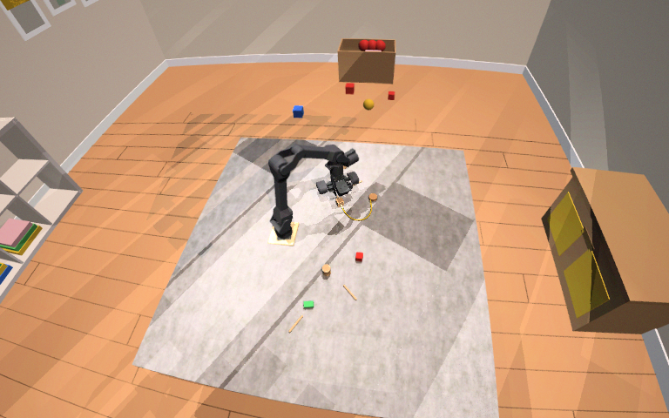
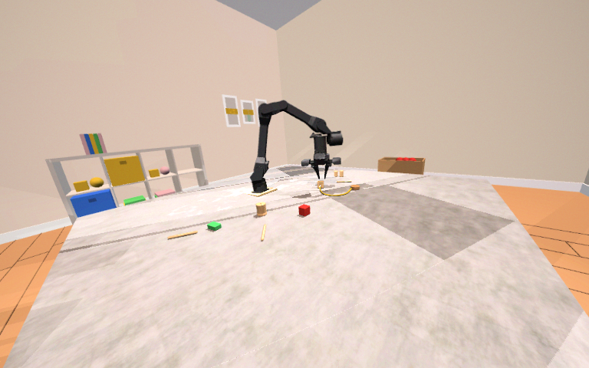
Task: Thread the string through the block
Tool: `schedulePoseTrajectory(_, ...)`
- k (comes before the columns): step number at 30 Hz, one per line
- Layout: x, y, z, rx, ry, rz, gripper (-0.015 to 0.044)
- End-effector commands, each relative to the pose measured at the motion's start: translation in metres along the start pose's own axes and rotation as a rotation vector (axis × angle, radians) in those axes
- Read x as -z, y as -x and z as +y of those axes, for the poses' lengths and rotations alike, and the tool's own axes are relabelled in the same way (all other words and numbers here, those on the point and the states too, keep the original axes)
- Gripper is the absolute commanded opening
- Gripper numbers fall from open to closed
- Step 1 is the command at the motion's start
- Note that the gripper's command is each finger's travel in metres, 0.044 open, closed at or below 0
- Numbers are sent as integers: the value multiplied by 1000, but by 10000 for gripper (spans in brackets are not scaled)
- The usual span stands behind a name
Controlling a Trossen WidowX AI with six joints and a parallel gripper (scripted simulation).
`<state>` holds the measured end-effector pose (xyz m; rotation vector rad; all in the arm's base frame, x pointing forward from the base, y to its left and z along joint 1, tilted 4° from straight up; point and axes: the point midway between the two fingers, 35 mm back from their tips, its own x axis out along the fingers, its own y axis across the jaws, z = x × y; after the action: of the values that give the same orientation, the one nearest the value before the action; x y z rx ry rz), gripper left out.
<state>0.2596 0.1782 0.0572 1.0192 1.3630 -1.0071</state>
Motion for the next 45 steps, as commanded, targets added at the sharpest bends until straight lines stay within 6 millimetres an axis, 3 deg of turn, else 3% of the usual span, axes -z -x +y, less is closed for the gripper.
schedulePoseTrajectory(1, 0, -10, -3, 14, -4, 1, 121)
schedulePoseTrajectory(11, -1, -25, -5, 14, -4, 1, 121)
schedulePoseTrajectory(21, -1, -25, -5, 14, -4, 1, 121)
schedulePoseTrajectory(26, -1, -24, -4, 10, 0, -3, 0)
schedulePoseTrajectory(45, 2, -27, -6, 5, 35, -99, 0)
